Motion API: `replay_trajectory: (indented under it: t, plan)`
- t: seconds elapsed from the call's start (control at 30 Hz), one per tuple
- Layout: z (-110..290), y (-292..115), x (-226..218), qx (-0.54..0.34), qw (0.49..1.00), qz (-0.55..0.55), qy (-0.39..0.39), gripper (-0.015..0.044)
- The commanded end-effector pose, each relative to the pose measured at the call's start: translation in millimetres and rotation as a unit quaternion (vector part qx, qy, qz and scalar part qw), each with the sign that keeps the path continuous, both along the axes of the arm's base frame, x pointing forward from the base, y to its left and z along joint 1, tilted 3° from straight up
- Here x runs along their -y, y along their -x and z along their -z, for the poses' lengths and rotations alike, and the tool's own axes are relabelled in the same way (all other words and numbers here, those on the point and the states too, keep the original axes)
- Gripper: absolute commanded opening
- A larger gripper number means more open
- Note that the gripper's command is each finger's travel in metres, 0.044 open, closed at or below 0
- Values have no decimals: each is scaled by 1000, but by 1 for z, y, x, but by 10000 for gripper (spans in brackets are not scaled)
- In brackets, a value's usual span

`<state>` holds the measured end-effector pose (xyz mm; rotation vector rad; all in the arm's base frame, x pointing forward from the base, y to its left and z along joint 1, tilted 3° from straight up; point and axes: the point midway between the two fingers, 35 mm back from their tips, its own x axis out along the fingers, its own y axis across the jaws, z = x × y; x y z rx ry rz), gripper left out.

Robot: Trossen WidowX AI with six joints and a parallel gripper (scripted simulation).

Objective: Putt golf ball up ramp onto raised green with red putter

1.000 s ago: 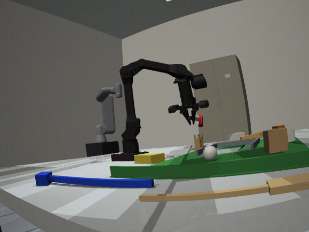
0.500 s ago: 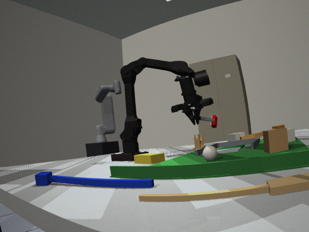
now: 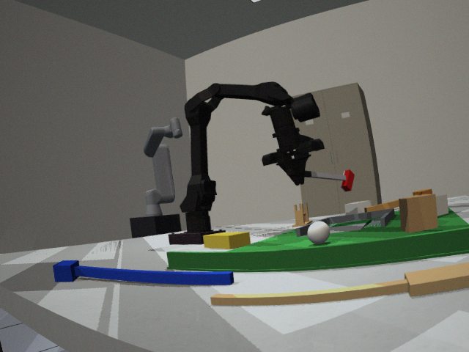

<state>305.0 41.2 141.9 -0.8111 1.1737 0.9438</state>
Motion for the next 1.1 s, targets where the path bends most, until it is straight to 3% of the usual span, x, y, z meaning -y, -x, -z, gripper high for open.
replay_trajectory:
  t: [0.0,0.43,1.07]
  plan:
    - [-4,-6,20,-1,999,42,2,0]
    - [-5,-9,97,-24,982,189,15,0]
    - [-7,19,208,-59,920,386,29,0]
